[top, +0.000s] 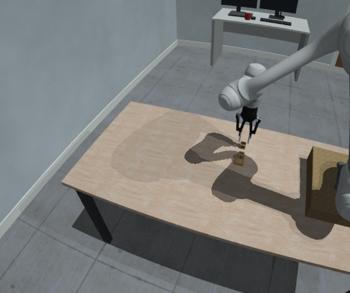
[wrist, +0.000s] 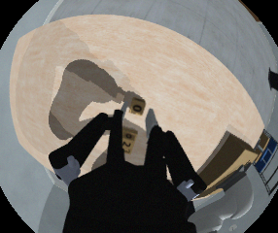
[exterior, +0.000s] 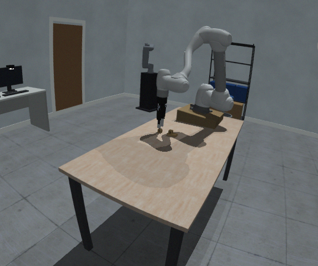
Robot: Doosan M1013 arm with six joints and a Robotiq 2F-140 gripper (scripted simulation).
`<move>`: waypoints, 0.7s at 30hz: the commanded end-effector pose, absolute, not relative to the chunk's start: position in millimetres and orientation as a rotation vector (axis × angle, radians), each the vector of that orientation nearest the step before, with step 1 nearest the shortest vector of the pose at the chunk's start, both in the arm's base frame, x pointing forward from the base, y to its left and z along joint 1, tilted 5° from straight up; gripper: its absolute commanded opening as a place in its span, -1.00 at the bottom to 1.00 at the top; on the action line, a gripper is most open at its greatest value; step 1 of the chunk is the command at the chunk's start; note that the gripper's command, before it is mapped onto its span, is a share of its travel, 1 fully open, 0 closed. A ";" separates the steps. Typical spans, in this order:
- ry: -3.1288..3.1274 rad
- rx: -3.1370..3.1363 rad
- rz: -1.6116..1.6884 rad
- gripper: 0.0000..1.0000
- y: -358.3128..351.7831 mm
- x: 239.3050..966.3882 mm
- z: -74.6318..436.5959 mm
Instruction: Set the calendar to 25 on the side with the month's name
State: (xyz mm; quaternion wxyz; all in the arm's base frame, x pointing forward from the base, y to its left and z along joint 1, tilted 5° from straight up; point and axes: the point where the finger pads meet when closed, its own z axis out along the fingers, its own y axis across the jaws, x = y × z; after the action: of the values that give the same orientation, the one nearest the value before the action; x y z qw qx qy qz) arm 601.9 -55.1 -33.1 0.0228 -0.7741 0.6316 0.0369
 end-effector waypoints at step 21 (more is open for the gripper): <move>1.956 -2.397 0.114 -0.30 -54.6 601.7 -39.9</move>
State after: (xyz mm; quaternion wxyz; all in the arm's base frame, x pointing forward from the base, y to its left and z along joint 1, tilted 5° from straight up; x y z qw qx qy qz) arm 601.7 -54.6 -40.1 0.0228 -0.7741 0.6316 0.0369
